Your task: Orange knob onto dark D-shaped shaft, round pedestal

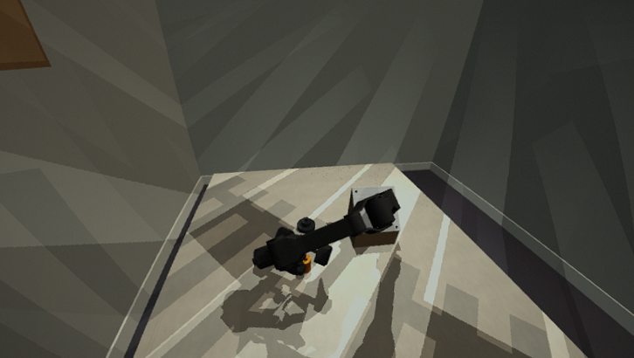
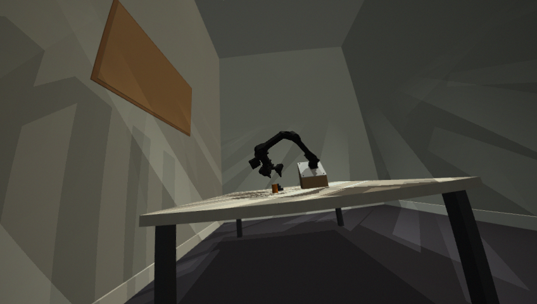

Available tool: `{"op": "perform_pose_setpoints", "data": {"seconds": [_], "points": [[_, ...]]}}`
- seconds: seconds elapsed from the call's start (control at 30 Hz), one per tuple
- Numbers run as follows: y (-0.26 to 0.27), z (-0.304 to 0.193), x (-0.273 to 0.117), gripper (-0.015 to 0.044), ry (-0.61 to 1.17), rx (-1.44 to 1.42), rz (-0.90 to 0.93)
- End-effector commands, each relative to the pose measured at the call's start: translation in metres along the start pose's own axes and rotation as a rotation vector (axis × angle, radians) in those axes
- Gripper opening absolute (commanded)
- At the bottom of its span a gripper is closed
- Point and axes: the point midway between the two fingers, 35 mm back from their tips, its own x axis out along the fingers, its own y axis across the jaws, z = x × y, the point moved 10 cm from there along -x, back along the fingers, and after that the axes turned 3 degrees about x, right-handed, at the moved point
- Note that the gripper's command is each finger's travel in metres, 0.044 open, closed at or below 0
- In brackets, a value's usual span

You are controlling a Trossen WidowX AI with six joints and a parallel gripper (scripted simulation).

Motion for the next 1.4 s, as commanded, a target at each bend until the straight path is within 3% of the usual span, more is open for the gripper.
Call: {"op": "perform_pose_setpoints", "data": {"seconds": [0.0,0.2,0.3,0.73,1.03,1.37], "points": [[-0.009,-0.028,0.000,0.0440,-0.228,0.037,0.044],[-0.013,-0.072,0.006,0.0440,-0.648,0.039,0.084],[-0.012,-0.084,0.008,0.0440,-0.748,0.029,0.085],[-0.012,-0.084,0.008,0.0440,-0.747,0.045,0.091],[-0.012,-0.083,0.009,0.0440,-0.677,0.769,0.372],[-0.012,-0.083,0.009,0.0440,-0.675,0.785,0.378]]}}
